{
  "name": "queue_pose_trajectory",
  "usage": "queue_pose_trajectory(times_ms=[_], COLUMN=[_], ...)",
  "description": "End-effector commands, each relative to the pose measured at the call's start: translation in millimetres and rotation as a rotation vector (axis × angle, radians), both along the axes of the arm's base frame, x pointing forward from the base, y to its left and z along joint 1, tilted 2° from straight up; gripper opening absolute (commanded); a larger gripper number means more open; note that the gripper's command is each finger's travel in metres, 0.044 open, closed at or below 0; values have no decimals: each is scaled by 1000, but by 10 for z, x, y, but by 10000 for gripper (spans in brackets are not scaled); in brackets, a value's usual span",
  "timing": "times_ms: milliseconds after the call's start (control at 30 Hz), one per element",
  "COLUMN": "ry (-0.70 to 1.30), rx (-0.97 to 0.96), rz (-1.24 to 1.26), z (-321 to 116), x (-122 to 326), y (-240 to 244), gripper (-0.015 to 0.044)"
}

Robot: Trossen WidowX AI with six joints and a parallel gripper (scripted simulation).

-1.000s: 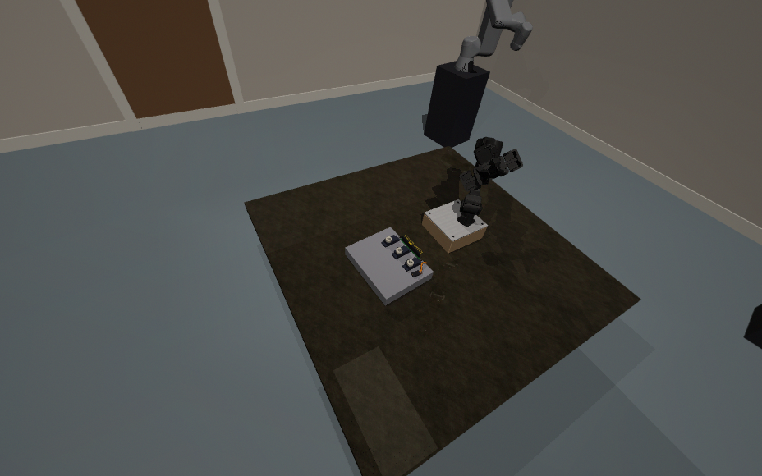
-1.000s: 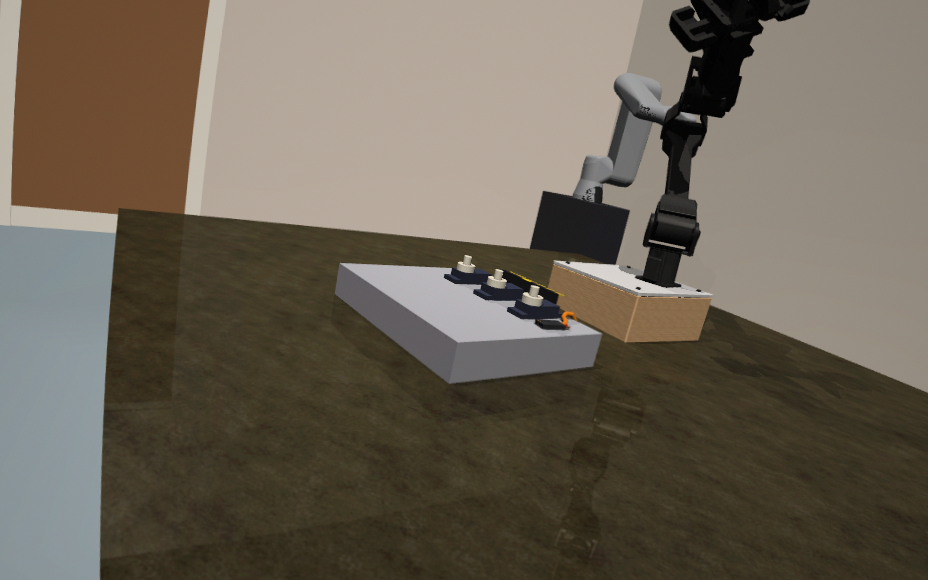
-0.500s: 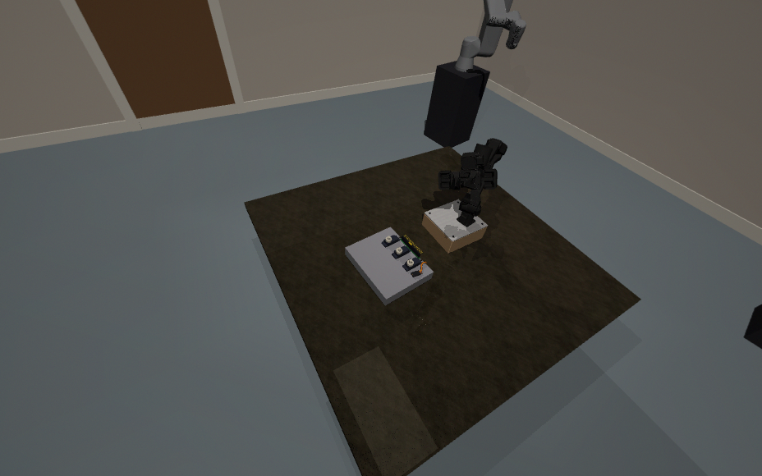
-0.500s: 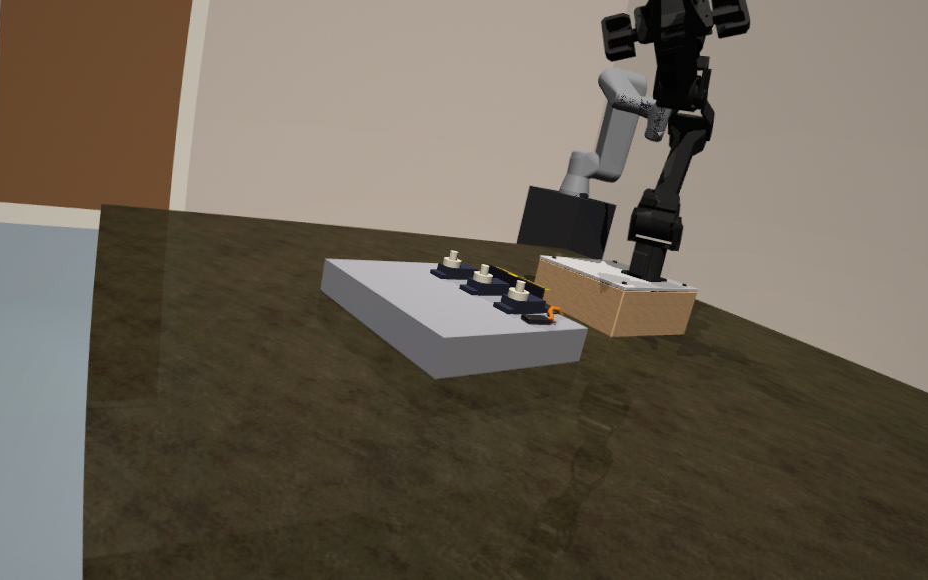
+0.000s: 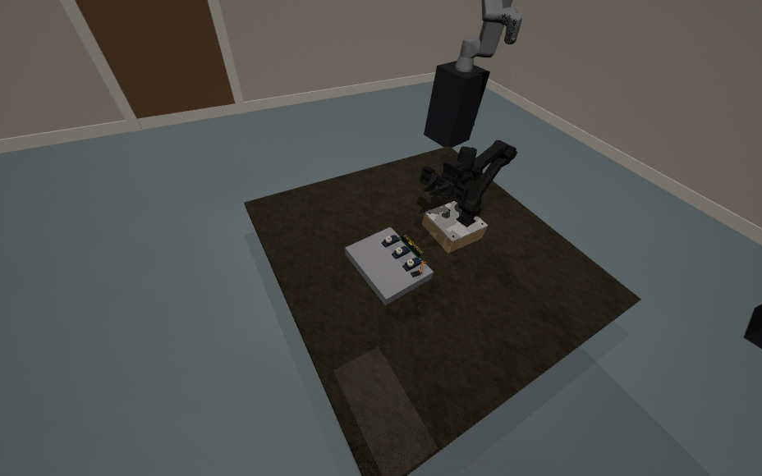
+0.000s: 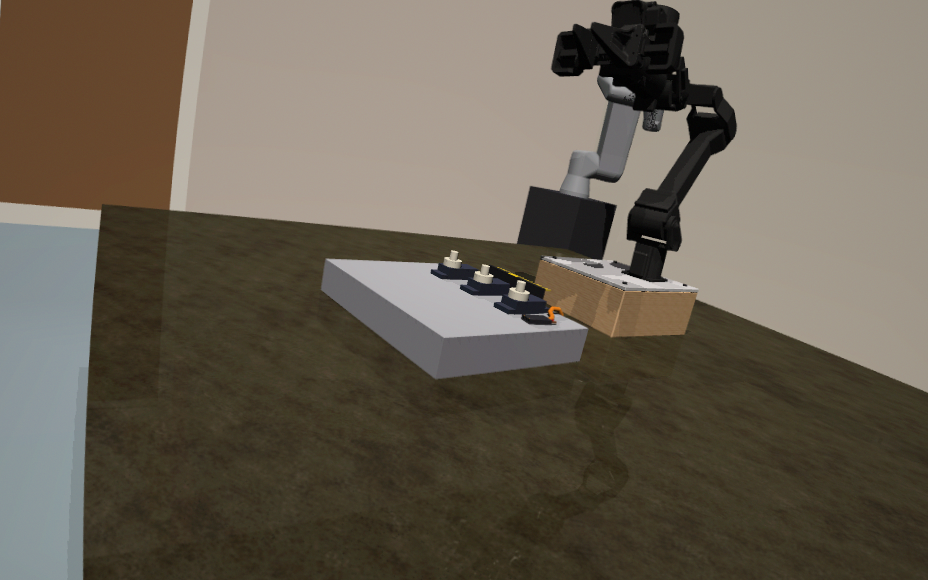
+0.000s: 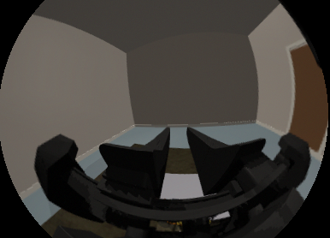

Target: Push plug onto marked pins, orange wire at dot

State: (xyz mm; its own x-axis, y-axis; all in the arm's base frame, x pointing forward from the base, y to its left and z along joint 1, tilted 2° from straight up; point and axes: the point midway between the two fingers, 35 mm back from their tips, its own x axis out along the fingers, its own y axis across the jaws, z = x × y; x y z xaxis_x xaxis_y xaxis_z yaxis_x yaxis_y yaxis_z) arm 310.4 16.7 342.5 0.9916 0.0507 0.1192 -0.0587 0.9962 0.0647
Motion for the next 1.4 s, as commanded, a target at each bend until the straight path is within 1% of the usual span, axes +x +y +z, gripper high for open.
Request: queue_pose_trajectory(times_ms=[0,200,467,700,1033,1367], ry=[53,203,472,708,1043,1372], rx=[-55,-18,40,81,121,134], rz=[-47,-28,-10,-13,-48,-121], z=[-124,-356,-817,-1252,-1883,-2477], x=[48,272,583,760,859,795], y=[-138,-81,34,143,297,433], gripper=[115,115,115,115,115,115])
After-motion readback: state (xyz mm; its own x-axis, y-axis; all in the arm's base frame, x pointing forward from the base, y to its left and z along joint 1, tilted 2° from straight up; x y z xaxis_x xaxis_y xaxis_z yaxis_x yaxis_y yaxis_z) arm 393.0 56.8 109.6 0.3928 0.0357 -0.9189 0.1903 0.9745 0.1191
